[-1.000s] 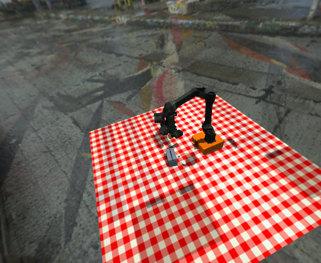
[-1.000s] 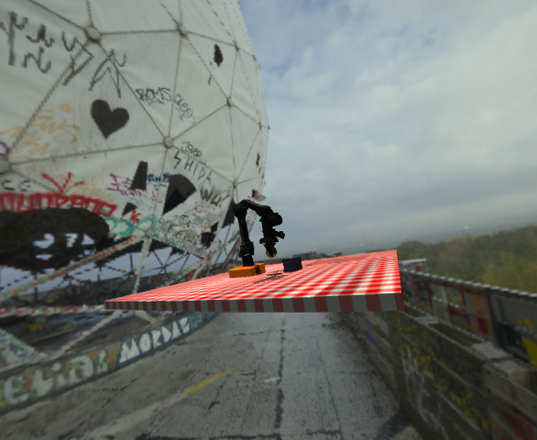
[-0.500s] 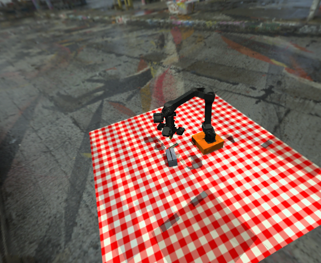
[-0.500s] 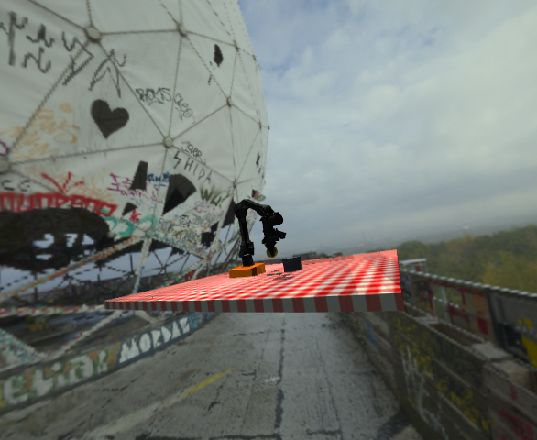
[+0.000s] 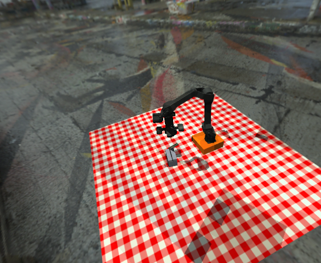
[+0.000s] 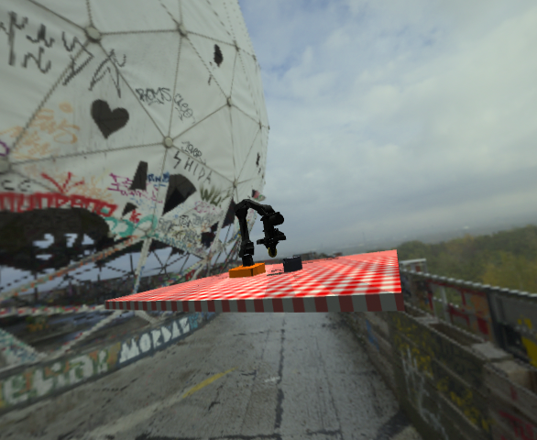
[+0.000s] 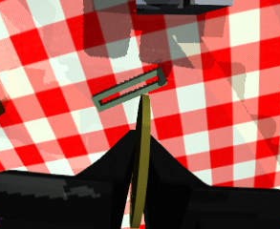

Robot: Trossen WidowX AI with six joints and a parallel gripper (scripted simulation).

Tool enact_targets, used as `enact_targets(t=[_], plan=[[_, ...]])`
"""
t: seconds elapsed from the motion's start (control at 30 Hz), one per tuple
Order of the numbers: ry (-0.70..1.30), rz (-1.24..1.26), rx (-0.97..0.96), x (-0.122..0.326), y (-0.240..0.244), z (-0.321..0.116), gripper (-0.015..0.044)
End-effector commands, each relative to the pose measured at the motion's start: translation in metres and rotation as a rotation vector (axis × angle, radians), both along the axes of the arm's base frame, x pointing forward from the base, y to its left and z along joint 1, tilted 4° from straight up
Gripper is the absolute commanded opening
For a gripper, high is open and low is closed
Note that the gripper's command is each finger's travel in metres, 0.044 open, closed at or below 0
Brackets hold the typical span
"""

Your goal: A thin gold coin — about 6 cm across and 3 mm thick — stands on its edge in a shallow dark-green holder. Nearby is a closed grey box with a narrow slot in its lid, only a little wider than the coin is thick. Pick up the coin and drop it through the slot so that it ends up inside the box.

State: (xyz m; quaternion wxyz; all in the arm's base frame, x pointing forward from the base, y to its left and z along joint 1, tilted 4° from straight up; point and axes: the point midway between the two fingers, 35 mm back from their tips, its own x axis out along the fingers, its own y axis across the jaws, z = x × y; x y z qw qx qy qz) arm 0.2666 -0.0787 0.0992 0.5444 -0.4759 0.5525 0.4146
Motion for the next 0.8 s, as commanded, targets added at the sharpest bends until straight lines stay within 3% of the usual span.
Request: enact_targets(t=[0.0, 0.77], plan=[[0.009, 0.113, -0.010, 0.001, -0.001, 0.001, 0.0000], [0.007, 0.112, -0.005, 0.019, 0.033, 0.000, 0.0000]])
